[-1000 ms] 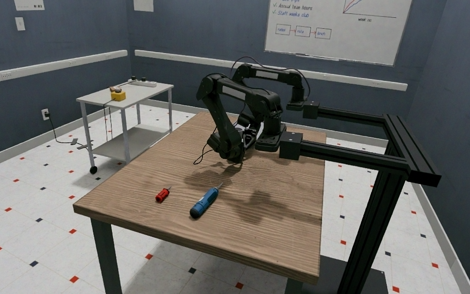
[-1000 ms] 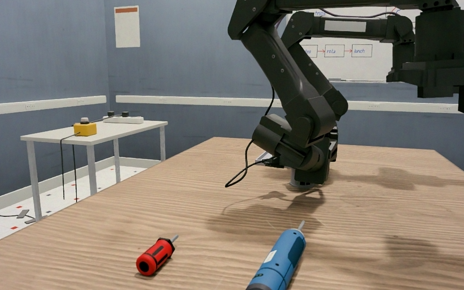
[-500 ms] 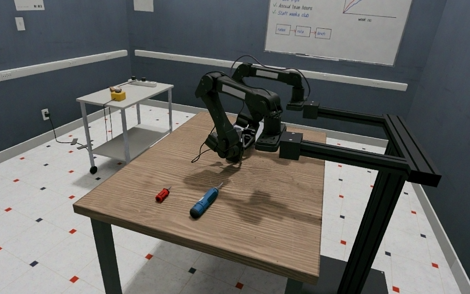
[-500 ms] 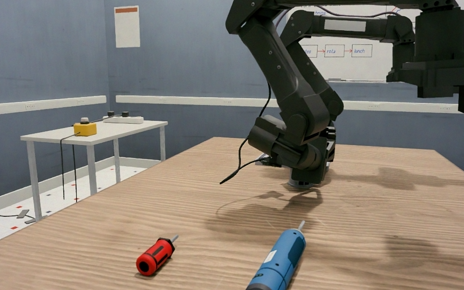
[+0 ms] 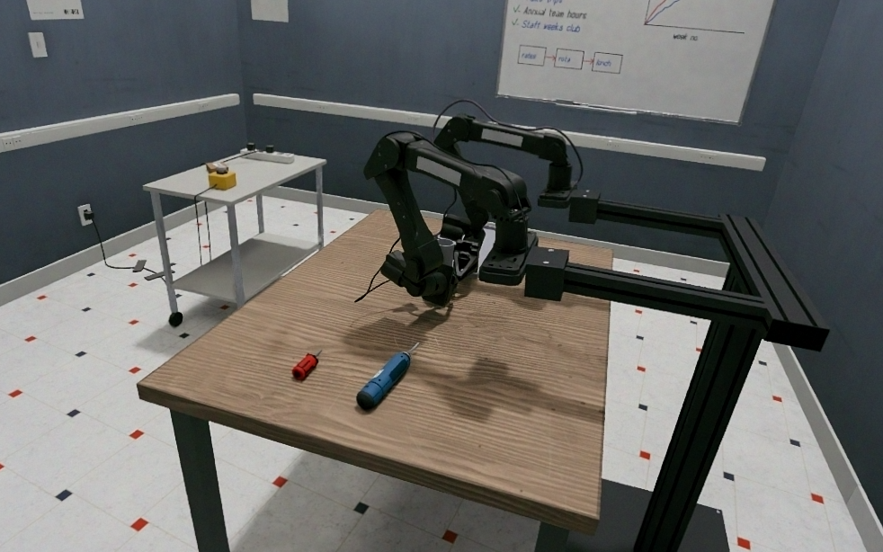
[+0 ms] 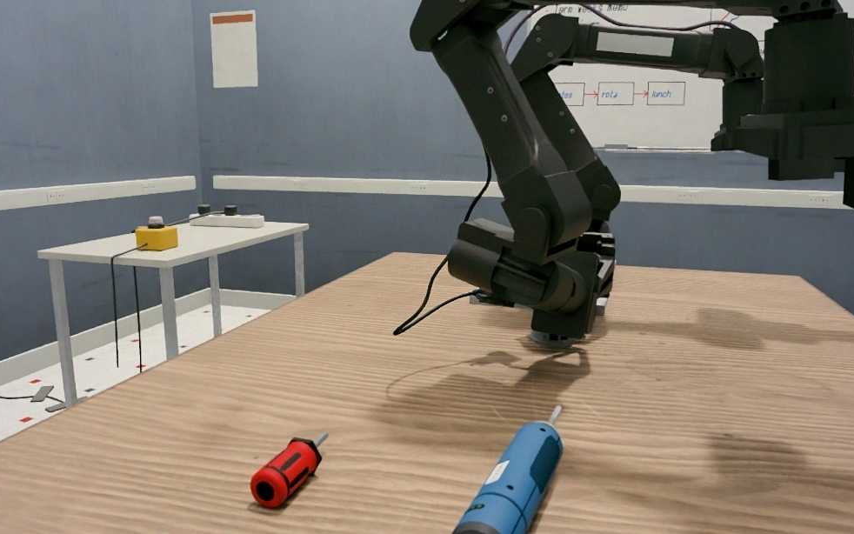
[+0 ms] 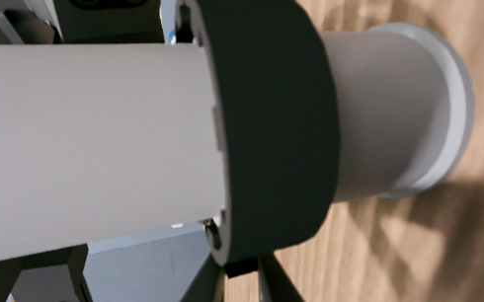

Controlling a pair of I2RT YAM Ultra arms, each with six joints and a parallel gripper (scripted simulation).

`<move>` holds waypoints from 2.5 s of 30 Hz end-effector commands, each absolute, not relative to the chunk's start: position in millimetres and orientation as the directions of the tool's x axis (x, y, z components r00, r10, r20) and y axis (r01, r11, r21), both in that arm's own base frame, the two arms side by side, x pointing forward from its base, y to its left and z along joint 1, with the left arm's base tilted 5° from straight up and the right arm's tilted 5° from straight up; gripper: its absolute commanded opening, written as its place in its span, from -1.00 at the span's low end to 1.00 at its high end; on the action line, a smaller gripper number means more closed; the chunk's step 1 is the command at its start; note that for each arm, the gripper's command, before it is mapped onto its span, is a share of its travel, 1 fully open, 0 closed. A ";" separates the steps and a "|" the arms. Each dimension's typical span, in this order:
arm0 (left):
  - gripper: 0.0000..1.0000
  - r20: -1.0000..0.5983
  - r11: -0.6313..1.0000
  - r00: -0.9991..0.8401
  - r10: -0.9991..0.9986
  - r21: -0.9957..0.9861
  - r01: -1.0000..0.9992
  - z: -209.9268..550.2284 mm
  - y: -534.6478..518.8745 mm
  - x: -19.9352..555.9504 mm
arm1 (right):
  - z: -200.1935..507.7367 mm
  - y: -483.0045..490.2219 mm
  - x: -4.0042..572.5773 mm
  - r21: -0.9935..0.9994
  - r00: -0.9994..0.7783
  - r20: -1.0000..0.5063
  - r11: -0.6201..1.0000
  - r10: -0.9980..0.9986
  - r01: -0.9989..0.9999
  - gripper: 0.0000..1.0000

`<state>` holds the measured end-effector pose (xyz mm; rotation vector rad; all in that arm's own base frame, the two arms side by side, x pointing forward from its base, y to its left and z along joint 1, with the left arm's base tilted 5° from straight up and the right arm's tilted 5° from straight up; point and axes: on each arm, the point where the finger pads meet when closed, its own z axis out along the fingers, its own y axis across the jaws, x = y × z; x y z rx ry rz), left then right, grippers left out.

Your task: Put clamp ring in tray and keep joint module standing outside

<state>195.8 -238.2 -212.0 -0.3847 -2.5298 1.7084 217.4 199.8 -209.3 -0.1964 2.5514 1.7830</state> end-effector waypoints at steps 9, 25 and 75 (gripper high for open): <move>-0.87 -0.107 0.324 -0.953 0.282 -0.925 0.200 -203.4 -238.4 206.0 | -205.4 195.6 226.7 0.928 -0.986 -0.105 0.344 -0.131 -0.145 -0.87; -0.87 -0.095 0.320 -0.941 0.323 -0.925 0.204 -202.9 -234.5 207.2 | -205.2 191.6 227.2 0.927 -0.980 -0.091 0.343 -0.176 -0.148 -0.87; -0.87 -0.033 0.320 -0.886 0.462 -0.926 0.201 -212.4 -218.5 201.0 | -211.0 179.0 219.8 0.935 -0.949 -0.024 0.330 -0.315 -0.134 -0.87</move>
